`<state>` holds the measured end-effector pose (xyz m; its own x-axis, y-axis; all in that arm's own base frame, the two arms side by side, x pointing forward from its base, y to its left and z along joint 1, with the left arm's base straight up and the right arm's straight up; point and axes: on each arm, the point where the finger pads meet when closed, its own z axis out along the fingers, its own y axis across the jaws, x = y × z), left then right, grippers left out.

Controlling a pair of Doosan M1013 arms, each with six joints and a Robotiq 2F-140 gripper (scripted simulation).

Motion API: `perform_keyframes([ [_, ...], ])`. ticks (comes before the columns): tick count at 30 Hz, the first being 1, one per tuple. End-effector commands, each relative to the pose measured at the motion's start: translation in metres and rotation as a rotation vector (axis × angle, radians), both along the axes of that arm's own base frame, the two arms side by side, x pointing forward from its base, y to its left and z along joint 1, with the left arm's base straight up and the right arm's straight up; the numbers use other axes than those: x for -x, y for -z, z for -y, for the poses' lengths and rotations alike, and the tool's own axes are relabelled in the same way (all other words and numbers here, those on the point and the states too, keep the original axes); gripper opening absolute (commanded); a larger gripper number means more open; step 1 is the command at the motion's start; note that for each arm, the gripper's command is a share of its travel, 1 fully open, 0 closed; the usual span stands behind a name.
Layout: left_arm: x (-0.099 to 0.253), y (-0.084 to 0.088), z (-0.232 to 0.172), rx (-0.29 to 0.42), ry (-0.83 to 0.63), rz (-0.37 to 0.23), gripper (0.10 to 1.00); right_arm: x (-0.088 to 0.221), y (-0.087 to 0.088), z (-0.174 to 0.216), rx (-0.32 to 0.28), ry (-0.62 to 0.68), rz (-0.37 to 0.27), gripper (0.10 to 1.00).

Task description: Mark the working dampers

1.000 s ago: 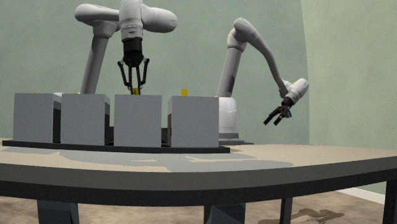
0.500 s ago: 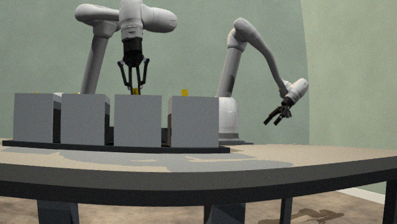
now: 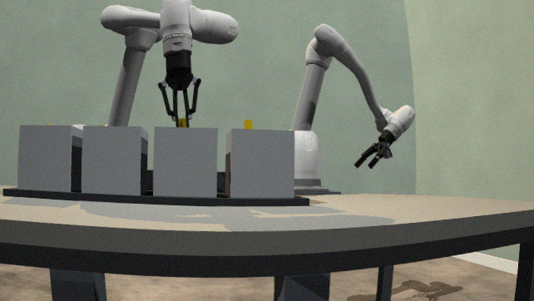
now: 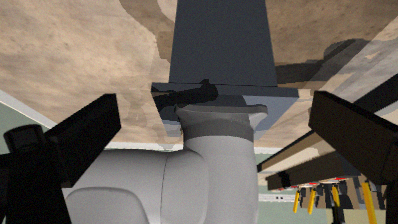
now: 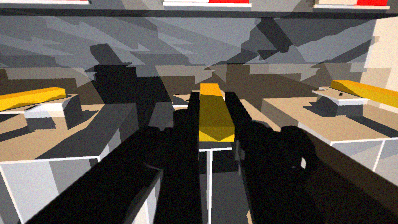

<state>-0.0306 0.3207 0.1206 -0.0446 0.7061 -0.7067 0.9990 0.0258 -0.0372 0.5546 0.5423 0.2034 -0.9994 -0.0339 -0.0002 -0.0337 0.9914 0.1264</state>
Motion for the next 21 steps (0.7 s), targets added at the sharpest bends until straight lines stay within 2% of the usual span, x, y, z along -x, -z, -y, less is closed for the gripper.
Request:
perform_keyframes([
  [1,0.0001,-0.0003,-0.0003,-0.001,0.000,0.000,1.000,-0.0004,-0.0010,0.0002,-0.003,0.001,0.001,0.196],
  [12,0.0001,-0.0003,-0.0003,-0.001,0.000,0.000,1.000,-0.0004,-0.0007,0.0022,-0.022,0.001,0.000,0.196],
  [21,0.0001,-0.0003,-0.0003,-0.001,0.000,0.000,1.000,-0.0006,0.0000,0.0064,-0.064,0.001,-0.002,0.196],
])
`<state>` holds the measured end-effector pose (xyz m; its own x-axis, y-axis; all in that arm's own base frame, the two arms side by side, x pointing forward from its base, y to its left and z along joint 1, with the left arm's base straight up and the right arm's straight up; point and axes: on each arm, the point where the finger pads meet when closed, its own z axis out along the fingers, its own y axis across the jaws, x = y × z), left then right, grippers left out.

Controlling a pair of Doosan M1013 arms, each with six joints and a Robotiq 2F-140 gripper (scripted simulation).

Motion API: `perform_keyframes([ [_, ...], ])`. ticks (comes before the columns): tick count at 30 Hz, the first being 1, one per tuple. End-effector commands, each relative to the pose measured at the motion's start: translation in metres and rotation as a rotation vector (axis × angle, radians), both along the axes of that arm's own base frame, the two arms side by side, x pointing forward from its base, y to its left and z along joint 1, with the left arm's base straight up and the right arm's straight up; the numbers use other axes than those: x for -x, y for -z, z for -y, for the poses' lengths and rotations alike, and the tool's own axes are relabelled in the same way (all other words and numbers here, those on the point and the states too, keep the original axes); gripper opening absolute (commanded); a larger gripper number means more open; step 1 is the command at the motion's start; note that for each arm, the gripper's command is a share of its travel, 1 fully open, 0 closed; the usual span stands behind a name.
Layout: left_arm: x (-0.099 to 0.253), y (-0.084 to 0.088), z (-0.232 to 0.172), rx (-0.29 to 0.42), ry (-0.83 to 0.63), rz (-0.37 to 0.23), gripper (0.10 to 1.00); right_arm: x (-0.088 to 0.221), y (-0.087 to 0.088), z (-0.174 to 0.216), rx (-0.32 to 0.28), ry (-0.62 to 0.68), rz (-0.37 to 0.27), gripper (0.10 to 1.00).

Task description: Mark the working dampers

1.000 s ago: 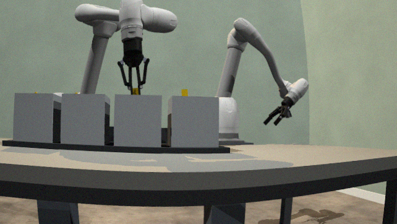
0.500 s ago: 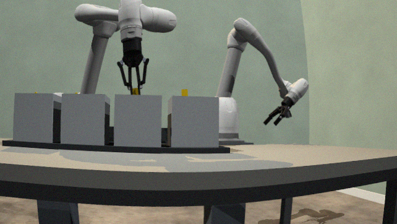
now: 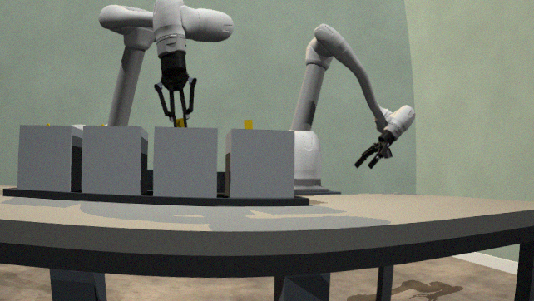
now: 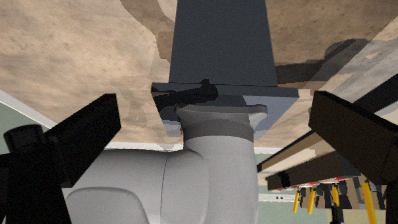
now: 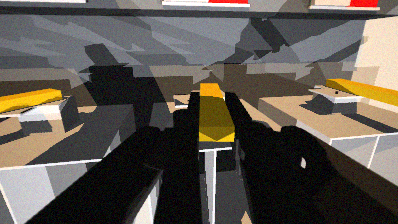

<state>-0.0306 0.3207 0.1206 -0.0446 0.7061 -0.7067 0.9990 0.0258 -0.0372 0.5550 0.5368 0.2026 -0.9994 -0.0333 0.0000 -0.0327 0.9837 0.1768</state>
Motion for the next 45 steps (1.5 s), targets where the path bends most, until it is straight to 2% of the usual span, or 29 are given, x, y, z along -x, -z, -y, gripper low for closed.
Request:
perform_keyframes([
  [1,0.000,0.000,0.000,-0.001,0.000,0.000,1.000,0.000,-0.001,0.002,-0.019,0.000,0.000,0.196],
  [8,0.000,0.000,0.000,-0.001,0.000,0.000,1.000,0.000,0.000,0.005,-0.052,0.000,-0.001,0.196],
  [40,0.000,0.000,0.000,-0.001,0.000,0.000,1.000,-0.001,0.009,0.029,-0.297,0.000,-0.009,0.196],
  [45,0.000,0.000,0.000,-0.001,0.000,0.000,1.000,-0.001,0.010,0.031,-0.319,0.000,-0.010,0.196],
])
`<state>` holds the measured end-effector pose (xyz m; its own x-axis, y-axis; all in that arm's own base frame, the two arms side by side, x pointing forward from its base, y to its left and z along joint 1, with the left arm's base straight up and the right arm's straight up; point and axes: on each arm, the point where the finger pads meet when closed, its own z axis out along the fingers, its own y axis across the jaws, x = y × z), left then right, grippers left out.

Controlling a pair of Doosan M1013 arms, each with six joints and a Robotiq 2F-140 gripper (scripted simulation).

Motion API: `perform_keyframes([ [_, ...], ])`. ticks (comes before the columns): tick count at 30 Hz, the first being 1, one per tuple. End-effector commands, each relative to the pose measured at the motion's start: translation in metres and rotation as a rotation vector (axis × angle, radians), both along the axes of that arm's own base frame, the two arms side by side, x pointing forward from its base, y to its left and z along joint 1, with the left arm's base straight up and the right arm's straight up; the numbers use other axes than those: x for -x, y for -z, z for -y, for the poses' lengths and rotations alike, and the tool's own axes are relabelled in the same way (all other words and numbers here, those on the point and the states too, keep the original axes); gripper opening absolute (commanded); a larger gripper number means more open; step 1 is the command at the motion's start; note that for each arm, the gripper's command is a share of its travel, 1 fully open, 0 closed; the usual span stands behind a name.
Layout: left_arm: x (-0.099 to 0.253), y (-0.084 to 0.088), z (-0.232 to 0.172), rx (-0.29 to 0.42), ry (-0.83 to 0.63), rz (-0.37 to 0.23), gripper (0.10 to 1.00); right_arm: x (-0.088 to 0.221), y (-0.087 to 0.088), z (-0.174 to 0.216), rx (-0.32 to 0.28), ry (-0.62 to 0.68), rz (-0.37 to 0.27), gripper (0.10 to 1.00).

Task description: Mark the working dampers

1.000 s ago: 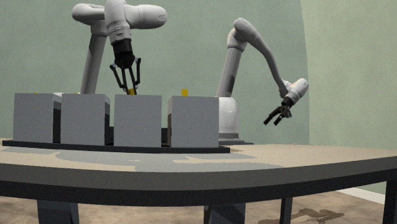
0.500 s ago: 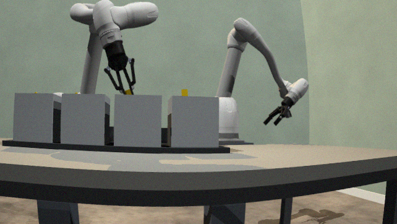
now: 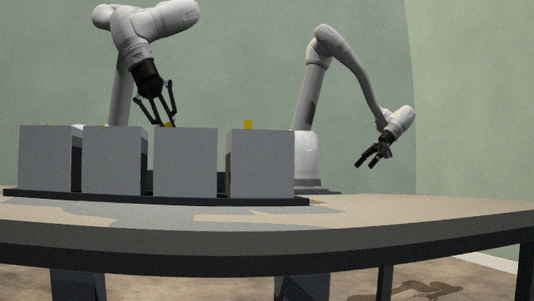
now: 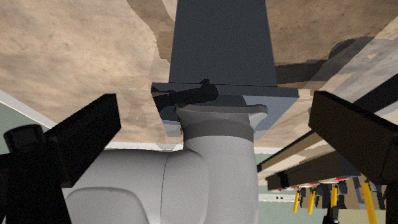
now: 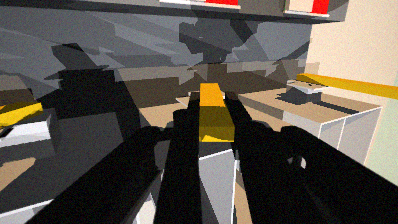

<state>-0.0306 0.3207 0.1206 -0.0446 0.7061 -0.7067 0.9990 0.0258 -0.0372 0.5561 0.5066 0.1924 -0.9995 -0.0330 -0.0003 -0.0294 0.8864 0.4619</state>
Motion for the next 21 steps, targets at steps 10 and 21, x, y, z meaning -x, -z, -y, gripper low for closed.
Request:
perform_keyframes([
  [10,0.0001,-0.0003,-0.0003,-0.001,0.000,0.000,1.000,-0.0004,0.0035,0.0073,-0.084,0.000,-0.002,0.196],
  [21,0.0001,-0.0003,-0.0003,-0.001,0.000,0.000,1.000,-0.0006,0.0062,0.0114,-0.130,0.000,-0.004,0.196],
])
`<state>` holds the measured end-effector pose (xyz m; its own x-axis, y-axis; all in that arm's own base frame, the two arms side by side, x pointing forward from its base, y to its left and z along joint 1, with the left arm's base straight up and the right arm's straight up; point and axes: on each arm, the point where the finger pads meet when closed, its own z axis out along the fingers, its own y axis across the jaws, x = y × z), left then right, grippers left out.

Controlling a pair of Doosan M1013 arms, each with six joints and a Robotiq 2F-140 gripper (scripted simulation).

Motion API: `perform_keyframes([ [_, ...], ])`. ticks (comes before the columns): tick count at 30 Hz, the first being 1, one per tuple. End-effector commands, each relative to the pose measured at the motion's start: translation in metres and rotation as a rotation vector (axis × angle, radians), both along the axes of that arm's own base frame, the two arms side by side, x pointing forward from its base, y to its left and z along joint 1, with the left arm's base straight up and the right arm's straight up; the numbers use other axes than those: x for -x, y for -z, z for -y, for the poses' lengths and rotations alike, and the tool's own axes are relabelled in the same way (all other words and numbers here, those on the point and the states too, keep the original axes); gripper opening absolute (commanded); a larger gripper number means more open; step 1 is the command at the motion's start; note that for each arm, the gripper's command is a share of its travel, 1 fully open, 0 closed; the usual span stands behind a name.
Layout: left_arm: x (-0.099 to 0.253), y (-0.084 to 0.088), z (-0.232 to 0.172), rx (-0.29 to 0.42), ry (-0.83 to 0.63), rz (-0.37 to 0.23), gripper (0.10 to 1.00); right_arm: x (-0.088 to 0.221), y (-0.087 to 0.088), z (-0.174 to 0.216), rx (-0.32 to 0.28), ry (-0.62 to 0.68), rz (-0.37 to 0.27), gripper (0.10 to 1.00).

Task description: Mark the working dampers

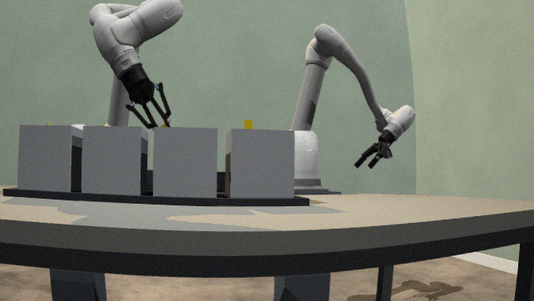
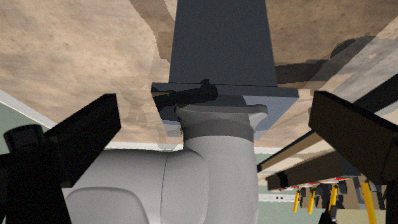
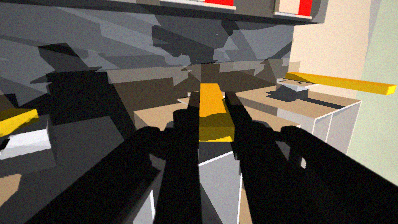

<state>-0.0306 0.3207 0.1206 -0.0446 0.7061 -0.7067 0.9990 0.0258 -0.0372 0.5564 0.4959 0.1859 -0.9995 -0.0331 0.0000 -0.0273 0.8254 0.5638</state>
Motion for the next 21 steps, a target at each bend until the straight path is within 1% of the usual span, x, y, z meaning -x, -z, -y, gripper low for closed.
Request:
perform_keyframes([
  [1,0.0001,-0.0003,-0.0003,-0.001,0.000,0.000,1.000,-0.0003,0.0000,0.0011,-0.016,0.000,0.000,0.196],
  [8,0.0001,-0.0003,-0.0003,-0.001,0.000,0.000,1.000,-0.0003,0.0016,0.0032,-0.040,0.000,0.000,0.196],
  [21,0.0001,-0.0003,-0.0003,-0.001,0.000,0.000,1.000,-0.0004,0.0029,0.0049,-0.061,0.000,-0.001,0.196],
])
